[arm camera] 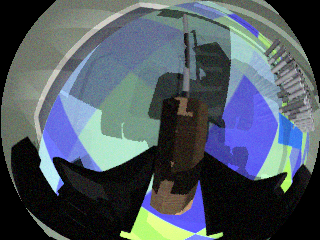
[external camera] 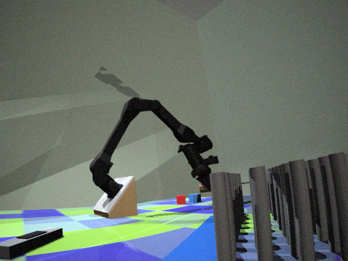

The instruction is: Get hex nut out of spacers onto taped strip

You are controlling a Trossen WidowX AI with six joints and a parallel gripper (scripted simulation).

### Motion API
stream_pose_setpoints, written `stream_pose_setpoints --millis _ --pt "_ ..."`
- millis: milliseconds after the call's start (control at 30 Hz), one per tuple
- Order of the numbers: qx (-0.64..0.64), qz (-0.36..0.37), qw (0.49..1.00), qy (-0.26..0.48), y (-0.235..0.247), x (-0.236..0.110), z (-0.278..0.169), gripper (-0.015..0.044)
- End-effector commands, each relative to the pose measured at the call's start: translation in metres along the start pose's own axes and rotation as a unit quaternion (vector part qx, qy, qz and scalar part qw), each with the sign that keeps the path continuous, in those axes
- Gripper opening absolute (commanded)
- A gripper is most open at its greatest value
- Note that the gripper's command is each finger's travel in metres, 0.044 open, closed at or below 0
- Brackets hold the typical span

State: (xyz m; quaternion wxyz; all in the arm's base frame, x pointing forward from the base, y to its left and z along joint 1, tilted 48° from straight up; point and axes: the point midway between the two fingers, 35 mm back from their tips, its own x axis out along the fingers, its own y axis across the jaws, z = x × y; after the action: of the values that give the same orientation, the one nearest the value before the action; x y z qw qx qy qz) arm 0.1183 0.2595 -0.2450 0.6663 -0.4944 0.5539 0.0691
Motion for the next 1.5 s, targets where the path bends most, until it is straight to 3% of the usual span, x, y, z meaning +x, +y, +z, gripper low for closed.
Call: stream_pose_setpoints --millis 0,1467 --pt "-0.002 -0.002 1.000 -0.002 -0.001 0.004 -0.002 0.0000" --pt "-0.002 -0.003 1.000 -0.002 -0.006 0.040 -0.025 0.0000"
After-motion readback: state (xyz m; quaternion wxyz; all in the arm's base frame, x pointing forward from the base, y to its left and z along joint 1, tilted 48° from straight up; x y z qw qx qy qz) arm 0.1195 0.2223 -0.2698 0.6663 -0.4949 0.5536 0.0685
